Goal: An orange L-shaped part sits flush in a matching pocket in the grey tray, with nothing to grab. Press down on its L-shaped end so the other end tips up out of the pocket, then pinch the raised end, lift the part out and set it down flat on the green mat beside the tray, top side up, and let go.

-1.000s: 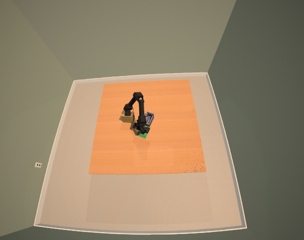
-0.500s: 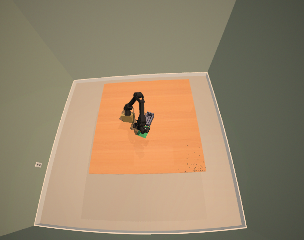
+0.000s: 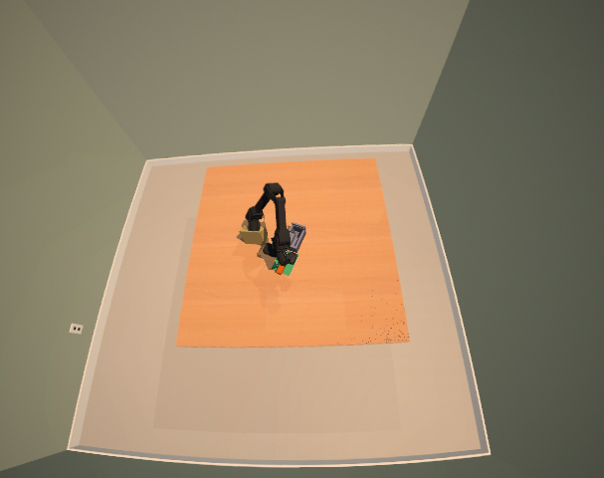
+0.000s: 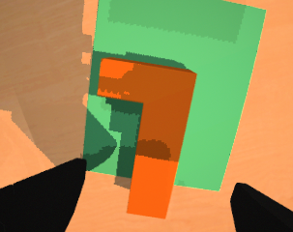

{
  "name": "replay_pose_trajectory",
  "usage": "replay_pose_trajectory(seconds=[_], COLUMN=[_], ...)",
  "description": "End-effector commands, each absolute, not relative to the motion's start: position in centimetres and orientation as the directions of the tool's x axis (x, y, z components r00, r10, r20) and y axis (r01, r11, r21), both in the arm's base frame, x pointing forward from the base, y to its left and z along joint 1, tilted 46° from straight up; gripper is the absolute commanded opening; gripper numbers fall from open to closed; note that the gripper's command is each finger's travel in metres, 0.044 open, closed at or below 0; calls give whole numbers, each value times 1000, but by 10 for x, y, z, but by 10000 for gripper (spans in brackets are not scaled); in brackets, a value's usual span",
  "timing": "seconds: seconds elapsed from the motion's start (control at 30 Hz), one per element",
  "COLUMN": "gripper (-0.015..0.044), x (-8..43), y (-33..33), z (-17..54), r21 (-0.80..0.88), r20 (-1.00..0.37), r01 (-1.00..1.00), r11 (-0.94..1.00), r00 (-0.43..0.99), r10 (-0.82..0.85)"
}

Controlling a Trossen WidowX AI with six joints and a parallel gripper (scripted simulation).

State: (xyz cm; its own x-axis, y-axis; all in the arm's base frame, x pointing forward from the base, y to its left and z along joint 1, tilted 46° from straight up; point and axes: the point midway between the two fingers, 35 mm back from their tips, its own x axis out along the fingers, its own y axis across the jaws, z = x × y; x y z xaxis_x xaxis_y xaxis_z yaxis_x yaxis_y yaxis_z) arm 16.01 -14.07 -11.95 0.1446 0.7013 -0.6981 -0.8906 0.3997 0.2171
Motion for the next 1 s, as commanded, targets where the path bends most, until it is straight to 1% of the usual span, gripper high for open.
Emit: replay_pose_trajectory(seconds=[0.0,0.07,0.97], gripper=[400,400,400], x=[153,150,153], y=[-180,-189,-188], z=[-84,-73,-79], r21=[200,200,189], r20=[-711,-710,-718], r01=[-890,-889,-885], r11=[411,411,425], r00=[157,157,171], r10=[685,686,675])
